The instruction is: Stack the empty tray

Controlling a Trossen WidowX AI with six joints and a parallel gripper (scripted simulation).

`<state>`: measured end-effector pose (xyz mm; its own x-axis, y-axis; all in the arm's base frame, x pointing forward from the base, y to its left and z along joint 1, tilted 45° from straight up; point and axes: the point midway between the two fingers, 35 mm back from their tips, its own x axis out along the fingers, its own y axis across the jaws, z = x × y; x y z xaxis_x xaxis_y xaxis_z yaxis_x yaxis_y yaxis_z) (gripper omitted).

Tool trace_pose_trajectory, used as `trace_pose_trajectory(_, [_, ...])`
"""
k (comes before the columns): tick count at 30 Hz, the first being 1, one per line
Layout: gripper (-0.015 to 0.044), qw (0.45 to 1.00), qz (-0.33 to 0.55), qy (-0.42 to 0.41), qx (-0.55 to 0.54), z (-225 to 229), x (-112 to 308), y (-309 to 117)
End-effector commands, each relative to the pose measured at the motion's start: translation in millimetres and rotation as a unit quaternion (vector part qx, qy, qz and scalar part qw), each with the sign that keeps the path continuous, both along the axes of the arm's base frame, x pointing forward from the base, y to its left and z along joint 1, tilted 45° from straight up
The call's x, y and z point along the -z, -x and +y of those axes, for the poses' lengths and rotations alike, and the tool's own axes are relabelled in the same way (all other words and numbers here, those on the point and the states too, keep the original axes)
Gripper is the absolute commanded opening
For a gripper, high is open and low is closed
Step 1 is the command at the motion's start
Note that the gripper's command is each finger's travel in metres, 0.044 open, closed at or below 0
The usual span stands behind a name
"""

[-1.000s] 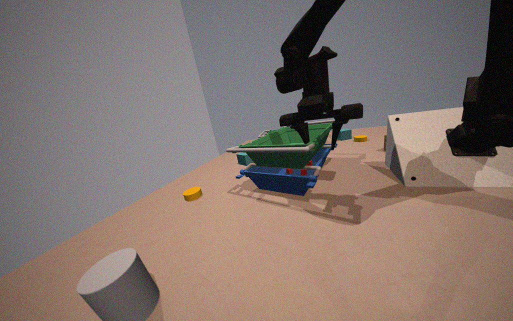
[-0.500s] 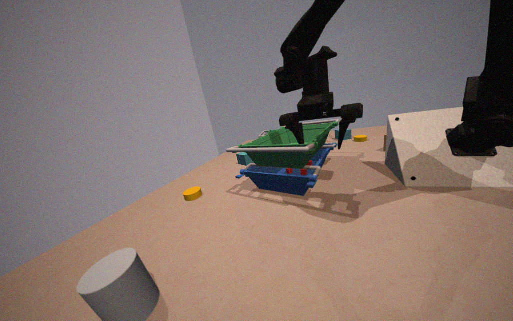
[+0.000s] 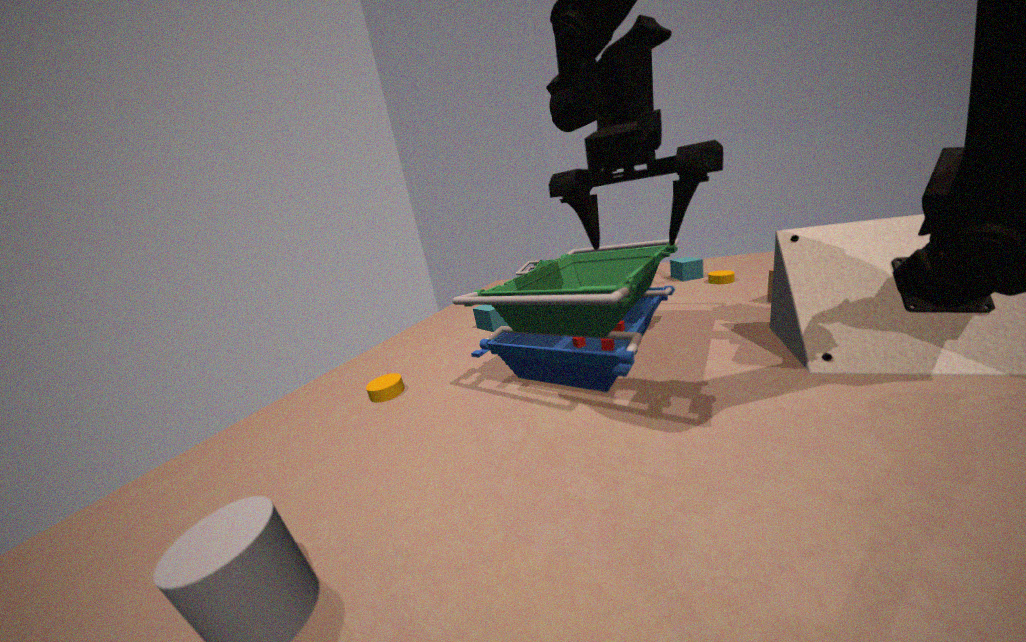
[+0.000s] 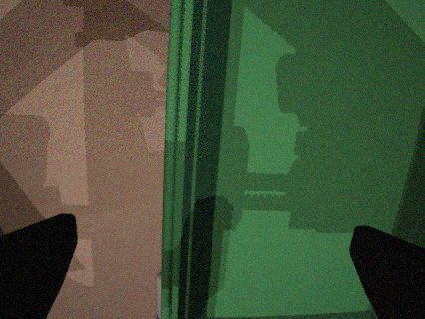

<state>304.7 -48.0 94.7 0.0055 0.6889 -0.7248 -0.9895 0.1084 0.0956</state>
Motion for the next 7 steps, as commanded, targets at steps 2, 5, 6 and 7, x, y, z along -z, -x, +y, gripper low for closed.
trace_pose_trajectory(2, [0.0440, 1.000, -0.003, 0.005, 0.003, -22.6, -24.0, 3.7])
trace_pose_trajectory(5, [0.0440, 1.000, -0.004, 0.006, 0.005, -28.5, -30.8, 5.2])
trace_pose_trajectory(6, [0.0440, 1.000, -0.004, 0.006, 0.005, -28.5, -30.8, 5.2])
trace_pose_trajectory(7, [0.0440, 1.000, -0.004, 0.004, 0.009, -23.8, -24.7, 4.1])
